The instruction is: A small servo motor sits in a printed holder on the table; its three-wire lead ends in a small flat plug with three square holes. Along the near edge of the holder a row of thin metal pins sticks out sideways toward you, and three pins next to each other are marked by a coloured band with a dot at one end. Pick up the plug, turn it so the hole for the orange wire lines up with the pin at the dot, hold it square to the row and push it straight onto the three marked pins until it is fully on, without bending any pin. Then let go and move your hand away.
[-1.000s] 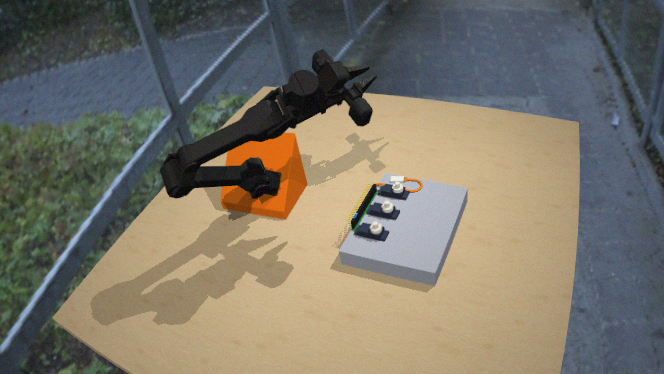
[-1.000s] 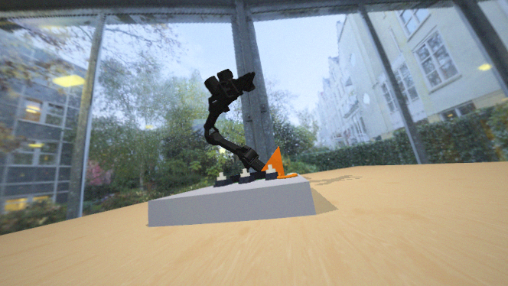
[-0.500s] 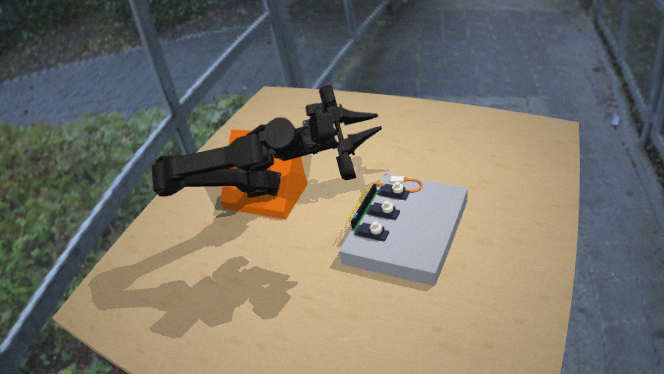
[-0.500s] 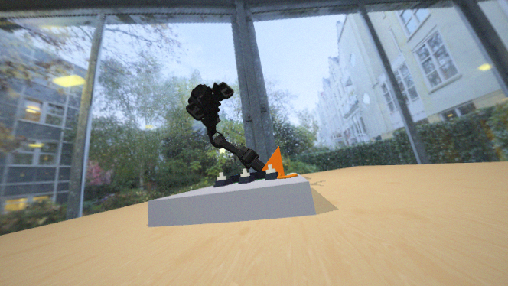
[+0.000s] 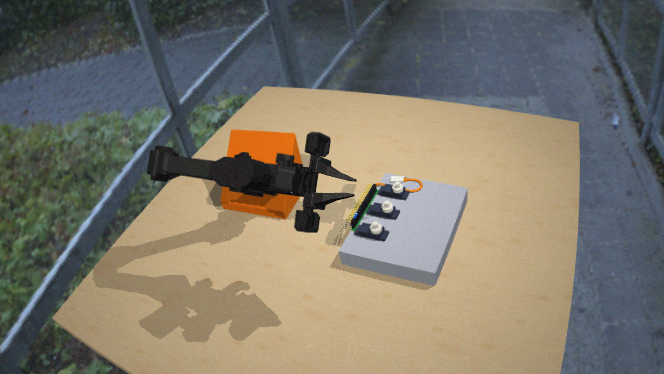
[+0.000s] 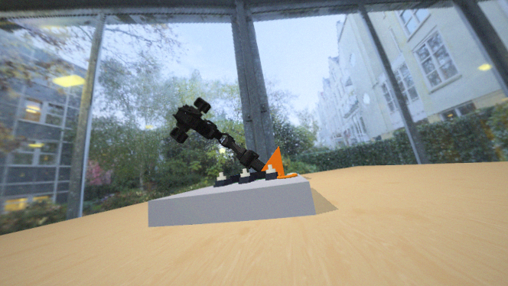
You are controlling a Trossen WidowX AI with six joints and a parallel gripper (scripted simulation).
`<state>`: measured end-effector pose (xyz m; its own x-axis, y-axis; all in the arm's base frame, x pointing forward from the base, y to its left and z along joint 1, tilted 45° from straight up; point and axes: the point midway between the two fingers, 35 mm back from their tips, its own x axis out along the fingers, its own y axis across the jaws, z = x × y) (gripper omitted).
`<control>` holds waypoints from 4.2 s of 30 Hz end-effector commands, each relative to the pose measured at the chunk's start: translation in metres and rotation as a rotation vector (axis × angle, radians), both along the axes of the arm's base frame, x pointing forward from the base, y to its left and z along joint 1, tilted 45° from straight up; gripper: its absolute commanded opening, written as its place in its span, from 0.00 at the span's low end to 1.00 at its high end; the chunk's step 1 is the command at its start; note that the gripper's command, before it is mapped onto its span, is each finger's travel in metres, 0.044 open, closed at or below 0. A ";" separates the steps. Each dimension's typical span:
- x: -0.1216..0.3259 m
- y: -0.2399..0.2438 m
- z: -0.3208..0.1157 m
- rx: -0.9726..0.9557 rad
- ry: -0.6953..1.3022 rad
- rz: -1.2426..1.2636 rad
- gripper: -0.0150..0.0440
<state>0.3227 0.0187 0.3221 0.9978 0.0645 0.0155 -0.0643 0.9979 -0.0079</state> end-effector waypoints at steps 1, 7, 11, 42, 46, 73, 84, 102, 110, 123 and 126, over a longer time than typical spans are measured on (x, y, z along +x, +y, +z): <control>-0.003 -0.013 0.001 0.012 -0.018 -0.047 0.45; 0.021 -0.004 -0.027 0.045 0.148 -0.053 0.45; 0.038 0.006 -0.054 0.060 0.285 -0.065 0.45; 0.057 0.087 -0.272 -0.272 1.224 -0.319 0.45; 0.048 0.094 -0.296 -0.373 1.305 -0.366 0.45; 0.014 0.094 -0.378 -0.790 1.481 -0.523 0.45; 0.015 0.085 -0.387 -0.790 1.481 -0.523 0.45; 0.015 0.097 -0.376 -0.789 1.481 -0.522 0.25; 0.011 0.124 -0.347 -0.789 1.482 -0.521 0.25; 0.001 0.112 -0.326 -1.043 1.566 -0.282 0.25; -0.003 0.108 -0.320 -1.123 1.587 -0.201 0.25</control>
<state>0.3245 0.1308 -0.0046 0.0578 -0.6935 -0.7181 -0.4794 0.6117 -0.6293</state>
